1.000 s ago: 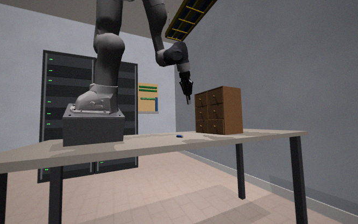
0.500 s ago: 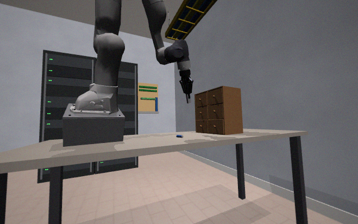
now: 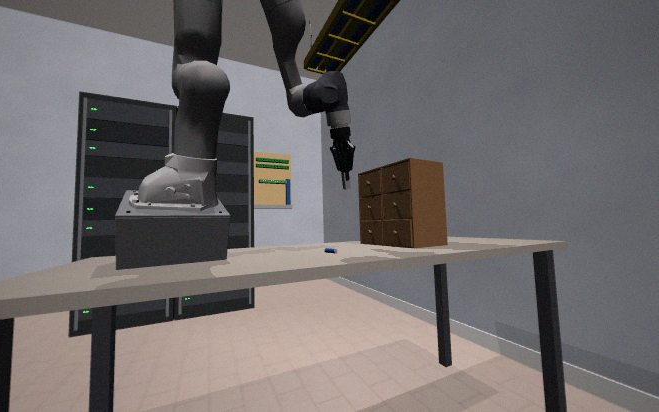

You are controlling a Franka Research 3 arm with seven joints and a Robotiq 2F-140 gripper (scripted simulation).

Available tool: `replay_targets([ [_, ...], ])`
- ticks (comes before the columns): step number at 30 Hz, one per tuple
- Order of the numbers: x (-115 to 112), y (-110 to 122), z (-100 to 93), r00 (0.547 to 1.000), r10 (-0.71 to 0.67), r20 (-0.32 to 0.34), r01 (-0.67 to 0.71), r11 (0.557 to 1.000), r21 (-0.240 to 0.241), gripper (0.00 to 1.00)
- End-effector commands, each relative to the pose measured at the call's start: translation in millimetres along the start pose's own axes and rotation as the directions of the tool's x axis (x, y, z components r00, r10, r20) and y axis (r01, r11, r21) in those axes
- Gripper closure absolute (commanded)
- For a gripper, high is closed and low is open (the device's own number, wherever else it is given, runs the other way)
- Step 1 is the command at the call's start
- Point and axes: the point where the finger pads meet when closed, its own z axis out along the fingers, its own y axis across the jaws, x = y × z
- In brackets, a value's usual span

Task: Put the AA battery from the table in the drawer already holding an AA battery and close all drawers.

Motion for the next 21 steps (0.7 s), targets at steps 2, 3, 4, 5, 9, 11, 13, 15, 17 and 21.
replay_targets([
  [2,-7,2,-3.8,0.999,0.018,0.034,-0.017,1.000,-0.013,1.00],
  [3,-7,2,-3.8,0.999,0.018,0.034,-0.017,1.000,-0.013,1.00],
  [4,-7,2,-3.8,0.999,0.018,0.034,-0.017,1.000,-0.013,1.00],
  [5,-7,2,-3.8,0.999,0.018,0.034,-0.017,1.000,-0.013,1.00],
  [9,-7,2,-3.8,0.999,0.018,0.034,-0.017,1.000,-0.013,1.00],
  [11,-7,2,-3.8,0.999,0.018,0.034,-0.017,1.000,-0.013,1.00],
  [13,-7,2,-3.8,0.999,0.018,0.034,-0.017,1.000,-0.013,1.00],
  [15,-14,6,-14.0,0.997,0.024,0.077,-0.021,0.999,-0.037,1.00],
  [17,-14,6,-14.0,0.997,0.024,0.077,-0.021,0.999,-0.037,1.00],
  [21,-14,6,-14.0,0.997,0.024,0.077,-0.021,0.999,-0.037,1.00],
])
